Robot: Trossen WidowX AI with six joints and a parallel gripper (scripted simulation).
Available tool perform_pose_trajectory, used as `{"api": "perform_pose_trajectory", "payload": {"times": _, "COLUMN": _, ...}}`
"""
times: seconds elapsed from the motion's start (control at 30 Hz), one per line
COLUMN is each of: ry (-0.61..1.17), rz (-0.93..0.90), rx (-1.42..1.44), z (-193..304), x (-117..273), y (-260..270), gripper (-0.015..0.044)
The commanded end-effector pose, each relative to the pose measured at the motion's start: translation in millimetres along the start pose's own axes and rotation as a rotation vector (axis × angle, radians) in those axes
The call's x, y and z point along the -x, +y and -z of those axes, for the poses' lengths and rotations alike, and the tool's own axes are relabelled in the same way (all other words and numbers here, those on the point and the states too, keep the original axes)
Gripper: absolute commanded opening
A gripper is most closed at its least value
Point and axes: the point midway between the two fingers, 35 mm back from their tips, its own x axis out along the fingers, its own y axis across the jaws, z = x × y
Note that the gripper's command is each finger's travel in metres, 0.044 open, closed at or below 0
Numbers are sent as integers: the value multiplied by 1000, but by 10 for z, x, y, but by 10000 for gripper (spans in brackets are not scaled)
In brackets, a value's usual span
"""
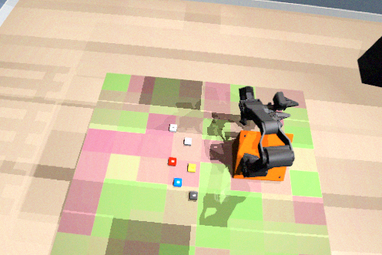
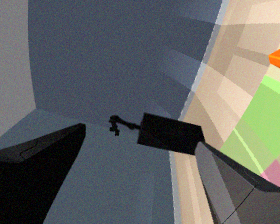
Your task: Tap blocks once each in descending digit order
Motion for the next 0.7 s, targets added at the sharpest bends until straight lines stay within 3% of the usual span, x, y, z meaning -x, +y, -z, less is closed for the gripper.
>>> {"api": "perform_pose_trajectory", "payload": {"times": 0.0, "ry": 8, "rz": 0, "rx": -5, "z": 17, "x": 19, "y": 10, "gripper": 400}}
{"api": "perform_pose_trajectory", "payload": {"times": 0.1, "ry": 100, "rz": 19, "rx": 29, "z": 189, "x": 210, "y": 71, "gripper": 400}}
{"api": "perform_pose_trajectory", "payload": {"times": 0.67, "ry": 557, "rz": 169, "rx": 1072, "z": 665, "x": 896, "y": -203, "gripper": 400}}
